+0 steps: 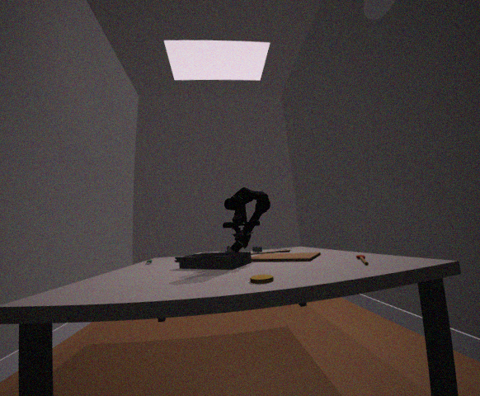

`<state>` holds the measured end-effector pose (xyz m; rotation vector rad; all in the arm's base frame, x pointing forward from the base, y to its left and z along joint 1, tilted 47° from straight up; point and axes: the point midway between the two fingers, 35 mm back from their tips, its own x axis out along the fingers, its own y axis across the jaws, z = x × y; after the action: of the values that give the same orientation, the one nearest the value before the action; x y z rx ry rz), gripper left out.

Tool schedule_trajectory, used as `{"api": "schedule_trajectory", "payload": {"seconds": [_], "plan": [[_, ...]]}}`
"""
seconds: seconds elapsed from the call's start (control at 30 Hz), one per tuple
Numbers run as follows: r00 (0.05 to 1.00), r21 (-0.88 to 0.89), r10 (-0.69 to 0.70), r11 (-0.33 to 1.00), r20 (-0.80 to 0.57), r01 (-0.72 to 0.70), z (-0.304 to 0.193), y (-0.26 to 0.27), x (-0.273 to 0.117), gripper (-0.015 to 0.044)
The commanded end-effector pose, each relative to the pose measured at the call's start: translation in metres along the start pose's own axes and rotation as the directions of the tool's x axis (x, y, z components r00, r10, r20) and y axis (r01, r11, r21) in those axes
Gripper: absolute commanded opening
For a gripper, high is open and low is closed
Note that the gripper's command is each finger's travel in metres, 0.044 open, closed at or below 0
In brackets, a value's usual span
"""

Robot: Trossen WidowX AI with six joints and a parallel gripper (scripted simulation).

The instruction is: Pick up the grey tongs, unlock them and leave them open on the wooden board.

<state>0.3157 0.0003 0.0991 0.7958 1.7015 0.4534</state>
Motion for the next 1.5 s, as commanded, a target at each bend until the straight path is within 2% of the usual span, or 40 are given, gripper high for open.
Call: {"api": "schedule_trajectory", "payload": {"seconds": [0.0, 0.37, 0.8, 1.13, 1.47], "plan": [[1.000, -0.152, 0.002, 0.988, 0.016, 0.000, -0.001, 0.008, -0.005, -0.0150], [1.000, -0.529, 0.002, 0.849, 0.017, 0.007, -0.005, 0.019, -0.007, -0.0150], [1.000, -0.860, 0.003, 0.511, 0.018, 0.014, -0.010, 0.032, -0.010, -0.0150], [1.000, -0.986, 0.004, 0.168, 0.018, 0.017, -0.014, 0.041, -0.012, -0.0150], [1.000, -0.980, 0.005, -0.198, 0.018, 0.019, -0.018, 0.051, -0.013, -0.0150]]}}
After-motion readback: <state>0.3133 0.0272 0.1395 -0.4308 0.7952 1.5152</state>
